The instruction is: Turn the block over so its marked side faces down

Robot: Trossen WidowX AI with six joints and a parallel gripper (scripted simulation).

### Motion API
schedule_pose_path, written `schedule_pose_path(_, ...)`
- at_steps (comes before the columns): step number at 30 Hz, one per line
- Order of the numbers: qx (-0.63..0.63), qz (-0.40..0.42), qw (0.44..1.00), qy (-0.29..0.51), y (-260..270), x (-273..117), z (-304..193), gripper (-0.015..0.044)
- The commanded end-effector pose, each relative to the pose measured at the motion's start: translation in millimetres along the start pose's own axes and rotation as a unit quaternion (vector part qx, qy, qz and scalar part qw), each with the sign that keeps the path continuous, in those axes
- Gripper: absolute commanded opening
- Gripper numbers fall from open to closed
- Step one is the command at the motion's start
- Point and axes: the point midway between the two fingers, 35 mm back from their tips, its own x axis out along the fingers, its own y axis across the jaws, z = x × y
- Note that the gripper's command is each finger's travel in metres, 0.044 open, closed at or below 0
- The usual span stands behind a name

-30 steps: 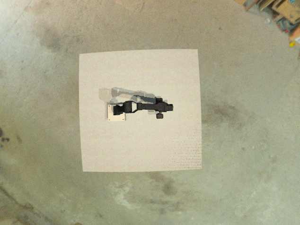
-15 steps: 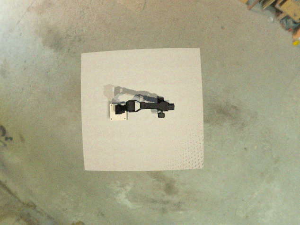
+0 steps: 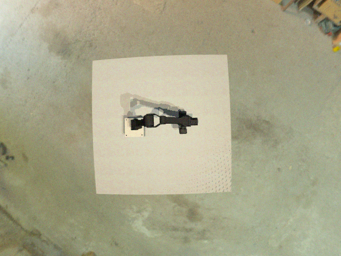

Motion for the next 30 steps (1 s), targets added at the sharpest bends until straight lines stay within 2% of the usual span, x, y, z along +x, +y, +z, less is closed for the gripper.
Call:
schedule_pose_path(1,0.002,0.0,1.0,0.0,-0.1,0.8,-0.5,0.0197)
schedule_pose_path(15,0.002,0.0,1.0,0.0,-0.1,0.8,-0.5,0.0103)
schedule_pose_path(19,0.002,0.0,1.0,0.0,-0.1,-18.2,0.0,0.0)
schedule_pose_path(22,0.002,0.0,1.0,0.0,-0.1,-29.3,-0.3,0.0)
schedule_pose_path(30,0.001,-0.001,1.0,-0.025,-0.2,-26.7,1.1,0.0)
